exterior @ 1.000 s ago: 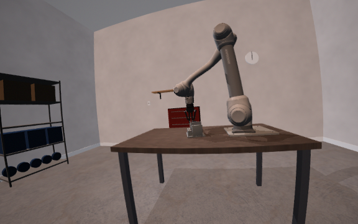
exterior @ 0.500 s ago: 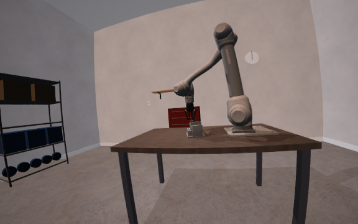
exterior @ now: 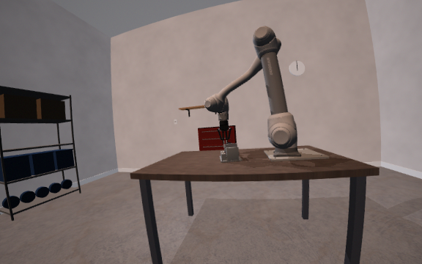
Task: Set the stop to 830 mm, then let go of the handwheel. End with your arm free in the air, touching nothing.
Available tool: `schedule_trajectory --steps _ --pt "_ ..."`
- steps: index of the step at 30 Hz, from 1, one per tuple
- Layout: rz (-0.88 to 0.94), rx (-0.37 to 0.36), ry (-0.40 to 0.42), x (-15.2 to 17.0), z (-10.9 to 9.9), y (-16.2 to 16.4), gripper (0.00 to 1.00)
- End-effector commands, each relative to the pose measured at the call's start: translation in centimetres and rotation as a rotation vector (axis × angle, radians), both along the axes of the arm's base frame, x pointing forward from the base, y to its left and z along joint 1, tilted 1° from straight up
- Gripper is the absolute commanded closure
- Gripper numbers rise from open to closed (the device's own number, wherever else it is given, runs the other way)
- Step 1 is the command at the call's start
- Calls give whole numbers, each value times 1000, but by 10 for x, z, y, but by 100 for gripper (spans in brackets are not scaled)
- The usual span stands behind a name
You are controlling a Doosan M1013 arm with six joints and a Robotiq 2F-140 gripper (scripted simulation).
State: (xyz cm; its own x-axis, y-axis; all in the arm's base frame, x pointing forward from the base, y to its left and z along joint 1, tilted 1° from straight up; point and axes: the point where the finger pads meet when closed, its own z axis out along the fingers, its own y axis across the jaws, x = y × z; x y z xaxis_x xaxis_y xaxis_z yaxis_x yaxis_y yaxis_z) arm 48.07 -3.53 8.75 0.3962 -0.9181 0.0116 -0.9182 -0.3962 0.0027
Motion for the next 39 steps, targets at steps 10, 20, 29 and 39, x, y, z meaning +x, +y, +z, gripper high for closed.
schedule_trajectory --steps 10,20,29,39 --pt "0 0 0 -3 7 -1 96" --pt "0 0 0 -8 13 -3 96" --pt "0 0 0 -13 17 -5 96" --pt "0 0 0 -24 20 -10 96"
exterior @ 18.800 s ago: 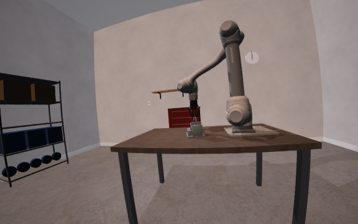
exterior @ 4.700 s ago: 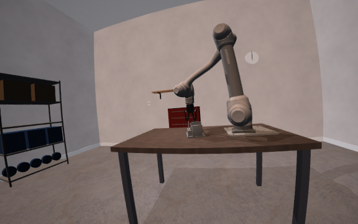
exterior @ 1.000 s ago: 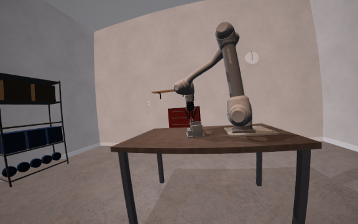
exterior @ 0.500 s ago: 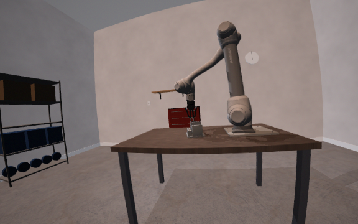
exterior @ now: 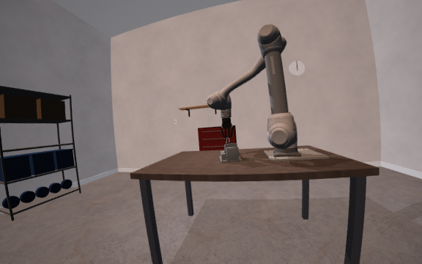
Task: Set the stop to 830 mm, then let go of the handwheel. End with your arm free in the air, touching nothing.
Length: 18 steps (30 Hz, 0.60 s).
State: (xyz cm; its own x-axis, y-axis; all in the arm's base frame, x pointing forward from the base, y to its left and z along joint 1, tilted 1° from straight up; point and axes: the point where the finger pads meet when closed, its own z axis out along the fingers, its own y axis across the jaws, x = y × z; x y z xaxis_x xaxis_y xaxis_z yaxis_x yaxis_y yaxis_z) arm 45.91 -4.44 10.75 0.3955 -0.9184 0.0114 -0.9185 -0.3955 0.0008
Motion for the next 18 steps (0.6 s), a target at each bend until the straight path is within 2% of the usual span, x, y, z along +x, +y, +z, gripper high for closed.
schedule_trajectory --steps 1,10,18 --pt "1 -1 2 -4 0 -2 96" --pt "1 -1 2 -16 -3 -7 96" --pt "1 -1 2 -27 -16 -12 96"
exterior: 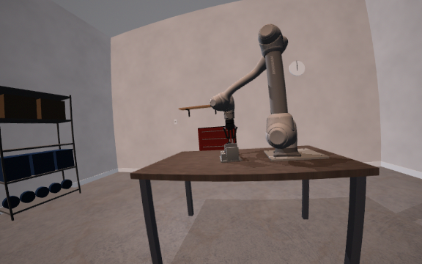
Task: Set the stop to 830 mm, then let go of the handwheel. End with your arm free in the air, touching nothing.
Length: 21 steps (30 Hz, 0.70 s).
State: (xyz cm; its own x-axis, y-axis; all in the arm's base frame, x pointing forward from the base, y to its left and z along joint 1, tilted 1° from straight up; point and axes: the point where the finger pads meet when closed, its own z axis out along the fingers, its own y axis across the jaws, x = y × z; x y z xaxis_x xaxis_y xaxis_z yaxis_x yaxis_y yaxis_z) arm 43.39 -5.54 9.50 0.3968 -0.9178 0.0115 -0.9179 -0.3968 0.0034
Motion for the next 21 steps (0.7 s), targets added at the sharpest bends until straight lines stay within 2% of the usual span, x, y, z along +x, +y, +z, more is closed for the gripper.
schedule_trajectory --steps 1,21 --pt "0 0 0 -3 -5 -1 96" --pt "0 0 0 0 -32 0 96"
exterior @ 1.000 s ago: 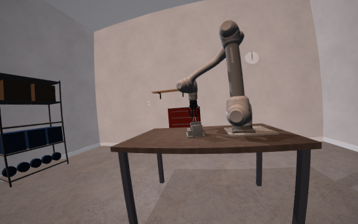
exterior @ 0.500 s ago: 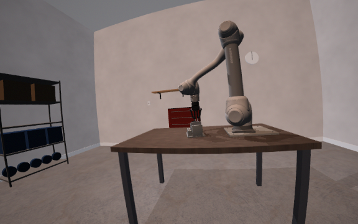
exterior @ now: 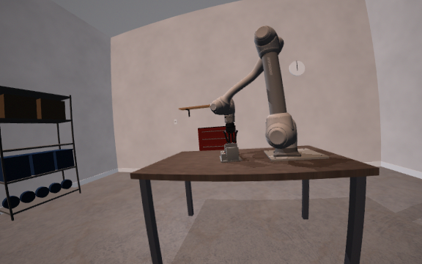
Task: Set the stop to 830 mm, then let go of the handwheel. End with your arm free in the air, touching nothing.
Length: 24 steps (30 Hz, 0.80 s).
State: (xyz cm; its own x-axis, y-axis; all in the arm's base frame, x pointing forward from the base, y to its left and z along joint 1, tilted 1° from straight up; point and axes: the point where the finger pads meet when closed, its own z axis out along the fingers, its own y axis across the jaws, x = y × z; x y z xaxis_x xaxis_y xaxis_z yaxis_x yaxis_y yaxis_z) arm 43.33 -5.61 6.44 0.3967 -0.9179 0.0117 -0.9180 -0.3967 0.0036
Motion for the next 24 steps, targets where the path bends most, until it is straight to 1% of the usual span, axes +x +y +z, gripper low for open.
schedule_trajectory --steps 1,14,16,24 --pt "0 0 0 2 -3 1 96" --pt "0 0 0 17 -13 7 96" --pt "0 0 0 17 -13 7 96" --pt "0 0 0 35 -10 15 96"
